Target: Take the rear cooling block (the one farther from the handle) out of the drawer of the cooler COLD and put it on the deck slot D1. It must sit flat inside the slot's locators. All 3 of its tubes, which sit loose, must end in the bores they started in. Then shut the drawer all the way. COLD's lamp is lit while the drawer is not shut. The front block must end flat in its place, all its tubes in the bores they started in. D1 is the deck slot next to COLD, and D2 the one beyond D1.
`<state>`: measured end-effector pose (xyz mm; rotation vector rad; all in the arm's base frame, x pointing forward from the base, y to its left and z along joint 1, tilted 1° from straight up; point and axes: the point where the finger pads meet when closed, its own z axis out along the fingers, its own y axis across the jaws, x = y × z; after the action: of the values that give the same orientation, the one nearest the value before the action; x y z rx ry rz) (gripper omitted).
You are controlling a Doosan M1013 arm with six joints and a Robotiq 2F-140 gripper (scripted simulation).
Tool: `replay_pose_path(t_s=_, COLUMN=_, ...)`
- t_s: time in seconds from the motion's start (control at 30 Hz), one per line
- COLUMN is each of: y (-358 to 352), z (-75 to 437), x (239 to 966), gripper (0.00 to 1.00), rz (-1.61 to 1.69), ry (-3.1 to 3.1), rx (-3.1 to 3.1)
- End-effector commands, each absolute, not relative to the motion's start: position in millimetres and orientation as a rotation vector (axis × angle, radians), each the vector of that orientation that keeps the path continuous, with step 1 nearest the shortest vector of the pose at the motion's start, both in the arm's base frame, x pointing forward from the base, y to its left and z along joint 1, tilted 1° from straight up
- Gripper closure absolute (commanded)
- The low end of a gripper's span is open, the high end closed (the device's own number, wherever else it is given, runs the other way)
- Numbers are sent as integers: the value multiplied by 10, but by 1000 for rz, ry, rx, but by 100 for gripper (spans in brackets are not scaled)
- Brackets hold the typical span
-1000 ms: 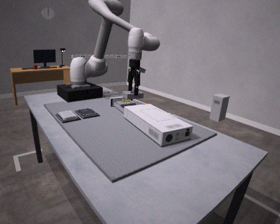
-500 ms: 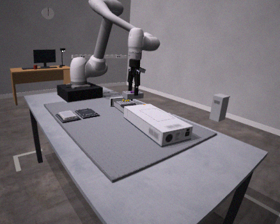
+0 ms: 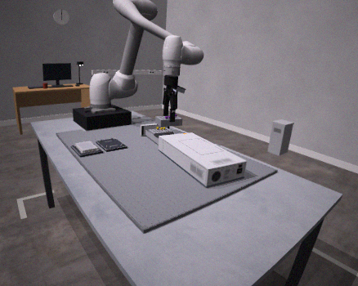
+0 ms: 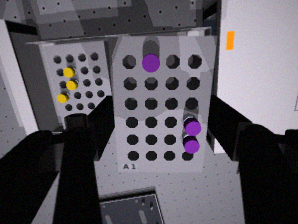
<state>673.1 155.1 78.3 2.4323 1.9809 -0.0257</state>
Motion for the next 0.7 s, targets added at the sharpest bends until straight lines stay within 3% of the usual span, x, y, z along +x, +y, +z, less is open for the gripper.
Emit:
replay_pose_path(t_s=0.0, y=1479, z=812, x=6719, gripper=90, rz=-14, ry=1890, rx=2498)
replay_pose_path(t_s=0.67, y=1036, z=818, x=6521, gripper=90, rz=-11, ry=1243, rx=2871)
